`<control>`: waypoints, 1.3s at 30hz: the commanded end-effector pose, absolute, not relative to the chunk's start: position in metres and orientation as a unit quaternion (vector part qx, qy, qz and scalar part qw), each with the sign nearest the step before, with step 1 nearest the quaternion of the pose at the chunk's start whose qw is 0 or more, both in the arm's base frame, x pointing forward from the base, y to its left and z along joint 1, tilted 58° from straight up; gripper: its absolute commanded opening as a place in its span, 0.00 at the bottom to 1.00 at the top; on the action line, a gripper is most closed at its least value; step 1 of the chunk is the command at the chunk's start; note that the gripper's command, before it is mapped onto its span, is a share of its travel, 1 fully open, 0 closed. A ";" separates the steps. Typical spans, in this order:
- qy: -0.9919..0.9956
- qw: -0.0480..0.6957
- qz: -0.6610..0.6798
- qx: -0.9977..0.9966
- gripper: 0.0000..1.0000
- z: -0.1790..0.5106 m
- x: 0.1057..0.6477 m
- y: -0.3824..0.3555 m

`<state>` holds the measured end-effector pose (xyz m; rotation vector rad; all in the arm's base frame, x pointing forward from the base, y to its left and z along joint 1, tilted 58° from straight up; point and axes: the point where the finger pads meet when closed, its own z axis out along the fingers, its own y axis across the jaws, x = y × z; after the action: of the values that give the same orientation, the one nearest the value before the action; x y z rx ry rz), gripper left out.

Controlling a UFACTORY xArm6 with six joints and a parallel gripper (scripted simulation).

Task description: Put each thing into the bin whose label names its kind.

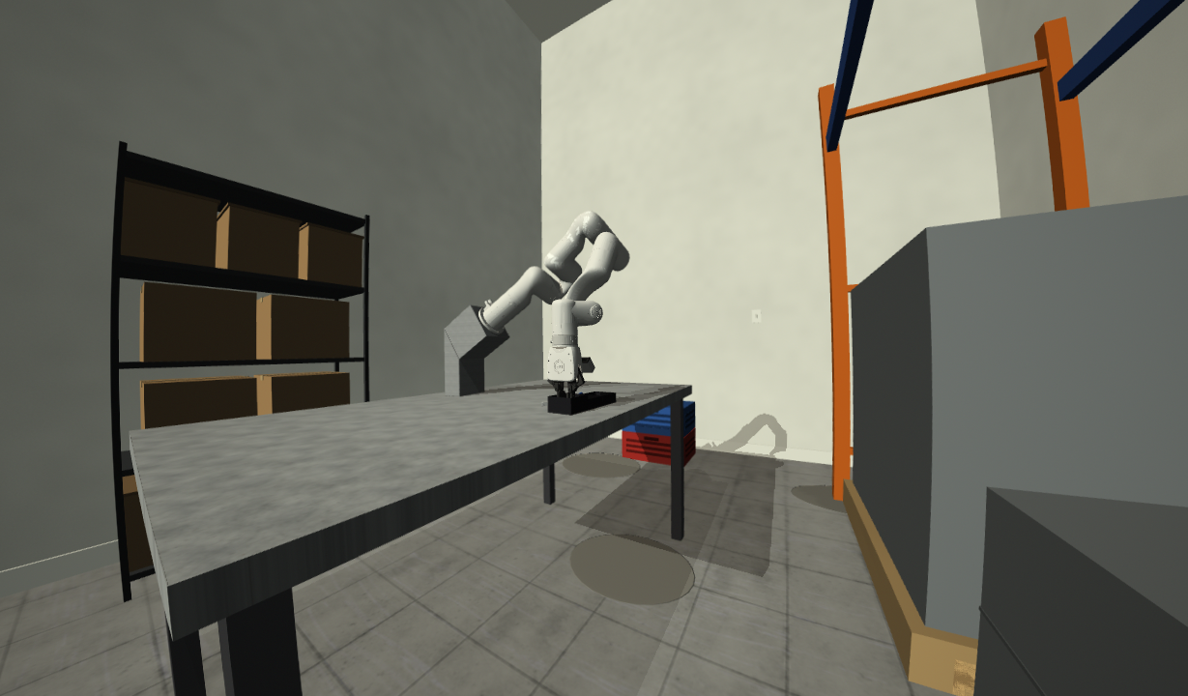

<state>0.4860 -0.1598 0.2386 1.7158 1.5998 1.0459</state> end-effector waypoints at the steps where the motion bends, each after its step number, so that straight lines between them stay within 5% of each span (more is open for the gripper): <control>1: 0.597 0.284 0.391 0.641 0.30 0.239 0.486 -0.160; 39: 0.597 0.284 0.391 0.641 0.30 0.266 0.444 -0.165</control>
<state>0.4558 -0.1636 0.2574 1.7155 1.5990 1.0458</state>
